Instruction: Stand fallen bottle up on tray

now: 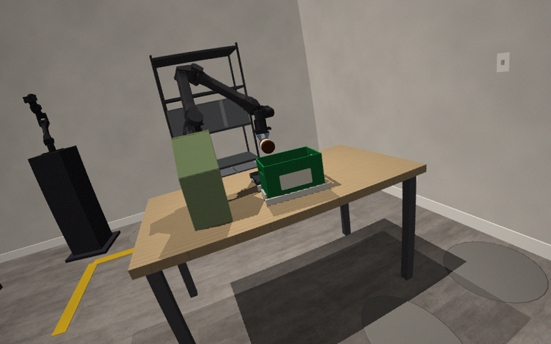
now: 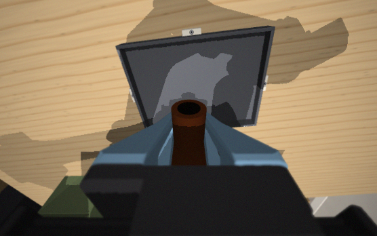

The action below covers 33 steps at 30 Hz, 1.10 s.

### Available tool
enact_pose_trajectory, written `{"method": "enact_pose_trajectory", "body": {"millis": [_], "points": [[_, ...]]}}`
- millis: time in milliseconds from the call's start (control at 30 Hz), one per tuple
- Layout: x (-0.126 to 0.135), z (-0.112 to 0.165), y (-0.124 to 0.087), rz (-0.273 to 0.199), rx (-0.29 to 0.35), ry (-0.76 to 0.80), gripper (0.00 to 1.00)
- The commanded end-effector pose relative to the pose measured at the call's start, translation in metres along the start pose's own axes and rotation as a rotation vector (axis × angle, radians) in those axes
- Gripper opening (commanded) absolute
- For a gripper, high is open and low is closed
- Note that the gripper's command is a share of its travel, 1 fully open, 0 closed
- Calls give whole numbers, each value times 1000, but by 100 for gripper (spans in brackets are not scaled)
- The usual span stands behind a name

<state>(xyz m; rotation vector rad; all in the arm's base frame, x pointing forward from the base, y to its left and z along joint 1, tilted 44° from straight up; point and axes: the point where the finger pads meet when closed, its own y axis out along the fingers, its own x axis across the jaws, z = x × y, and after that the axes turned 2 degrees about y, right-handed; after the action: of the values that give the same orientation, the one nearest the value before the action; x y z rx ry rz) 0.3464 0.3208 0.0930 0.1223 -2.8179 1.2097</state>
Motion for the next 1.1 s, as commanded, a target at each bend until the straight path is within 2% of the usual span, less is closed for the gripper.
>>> {"method": "enact_pose_trajectory", "body": {"millis": [0, 1067], "points": [[-22, -16, -26, 63, -29, 51, 0], [-22, -16, -26, 63, -30, 69, 0]]}}
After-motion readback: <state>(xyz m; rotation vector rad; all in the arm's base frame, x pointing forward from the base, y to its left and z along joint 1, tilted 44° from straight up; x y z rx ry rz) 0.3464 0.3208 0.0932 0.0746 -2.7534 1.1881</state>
